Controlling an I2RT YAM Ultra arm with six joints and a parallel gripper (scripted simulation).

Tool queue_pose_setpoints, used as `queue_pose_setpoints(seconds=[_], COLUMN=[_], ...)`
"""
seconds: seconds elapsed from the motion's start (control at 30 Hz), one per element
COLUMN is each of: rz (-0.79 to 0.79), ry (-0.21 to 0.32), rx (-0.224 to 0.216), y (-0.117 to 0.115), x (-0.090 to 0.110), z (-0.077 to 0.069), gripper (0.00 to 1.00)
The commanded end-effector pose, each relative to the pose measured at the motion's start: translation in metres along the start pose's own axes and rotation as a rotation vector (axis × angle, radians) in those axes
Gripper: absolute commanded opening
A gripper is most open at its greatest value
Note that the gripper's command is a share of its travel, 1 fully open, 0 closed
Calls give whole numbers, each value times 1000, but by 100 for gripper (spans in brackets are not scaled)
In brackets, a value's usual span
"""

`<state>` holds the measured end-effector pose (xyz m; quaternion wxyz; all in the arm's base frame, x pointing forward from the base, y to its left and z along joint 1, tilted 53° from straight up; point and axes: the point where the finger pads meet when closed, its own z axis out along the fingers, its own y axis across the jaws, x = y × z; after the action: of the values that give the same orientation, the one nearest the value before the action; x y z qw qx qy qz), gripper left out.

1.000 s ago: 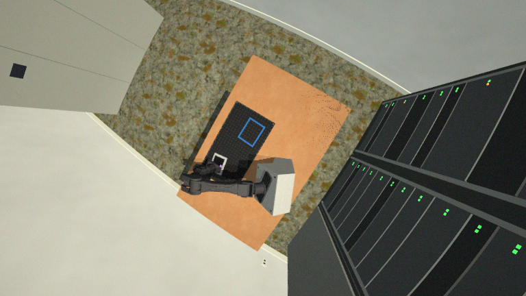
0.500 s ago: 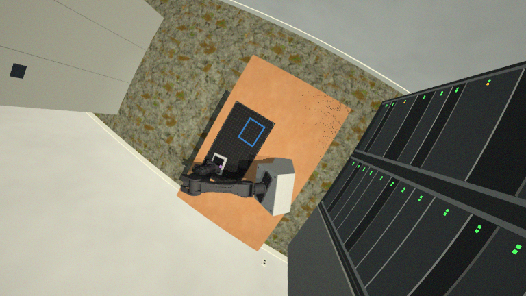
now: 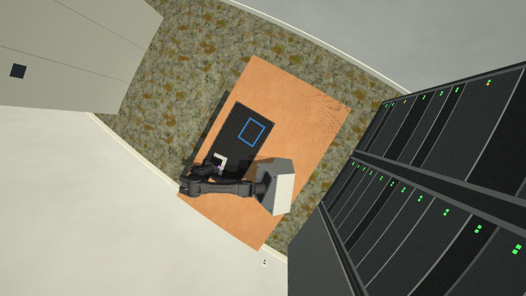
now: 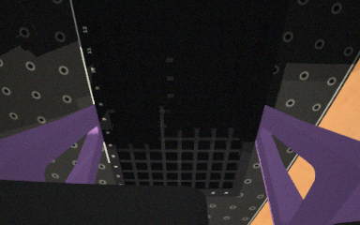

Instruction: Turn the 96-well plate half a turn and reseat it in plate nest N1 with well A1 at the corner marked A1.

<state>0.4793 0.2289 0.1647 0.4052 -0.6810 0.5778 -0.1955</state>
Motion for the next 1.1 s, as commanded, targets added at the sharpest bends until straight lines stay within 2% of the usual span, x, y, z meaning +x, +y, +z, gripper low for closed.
queue_pose_setpoints(seconds=[0.0, 0.33, 0.37, 0.4, 0.83, 1.07], rz=[-1, -2, -1, -2, -3, -3], ry=[-10, -12, -17, -12, -16, -18], rx=[-21, -21, -3, -21, -19, -15], y=[5, 6, -3, 6, 5, 3], x=[-1, -2, -5, -3, -5, -6], z=[-12, -26, -29, -29, -51, -57], gripper=[0, 0, 0, 0, 0, 0])
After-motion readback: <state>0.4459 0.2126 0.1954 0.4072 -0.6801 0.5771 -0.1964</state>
